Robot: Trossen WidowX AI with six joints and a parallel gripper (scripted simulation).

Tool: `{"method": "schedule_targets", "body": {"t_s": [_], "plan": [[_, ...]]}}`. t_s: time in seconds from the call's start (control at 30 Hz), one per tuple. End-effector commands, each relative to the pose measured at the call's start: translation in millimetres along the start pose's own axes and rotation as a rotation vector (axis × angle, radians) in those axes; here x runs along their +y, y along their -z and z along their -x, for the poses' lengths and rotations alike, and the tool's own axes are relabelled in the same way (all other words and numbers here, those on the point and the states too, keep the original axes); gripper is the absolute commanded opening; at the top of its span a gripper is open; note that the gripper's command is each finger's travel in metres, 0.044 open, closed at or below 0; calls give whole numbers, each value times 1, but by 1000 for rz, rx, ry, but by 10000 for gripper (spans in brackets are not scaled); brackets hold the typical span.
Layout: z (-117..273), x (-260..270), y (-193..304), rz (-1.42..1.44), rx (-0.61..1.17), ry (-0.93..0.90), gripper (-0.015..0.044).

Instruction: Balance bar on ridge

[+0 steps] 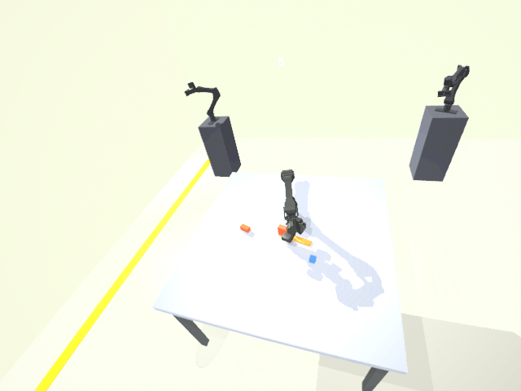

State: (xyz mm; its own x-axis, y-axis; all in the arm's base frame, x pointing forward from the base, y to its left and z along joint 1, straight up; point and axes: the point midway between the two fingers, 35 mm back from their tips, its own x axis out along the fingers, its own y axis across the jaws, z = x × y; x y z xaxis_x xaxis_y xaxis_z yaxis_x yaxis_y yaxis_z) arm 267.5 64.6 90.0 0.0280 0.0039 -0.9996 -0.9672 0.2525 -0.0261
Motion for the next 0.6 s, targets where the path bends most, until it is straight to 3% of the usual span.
{"method": "schedule_targets", "body": {"t_s": [0.0,0.17,0.37,0.57], "plan": [[0,0,0,0,0,-1,0],[0,0,0,0,0,-1,0],[0,0,0,0,0,-1,157],[0,0,0,0,0,-1,167]]}}
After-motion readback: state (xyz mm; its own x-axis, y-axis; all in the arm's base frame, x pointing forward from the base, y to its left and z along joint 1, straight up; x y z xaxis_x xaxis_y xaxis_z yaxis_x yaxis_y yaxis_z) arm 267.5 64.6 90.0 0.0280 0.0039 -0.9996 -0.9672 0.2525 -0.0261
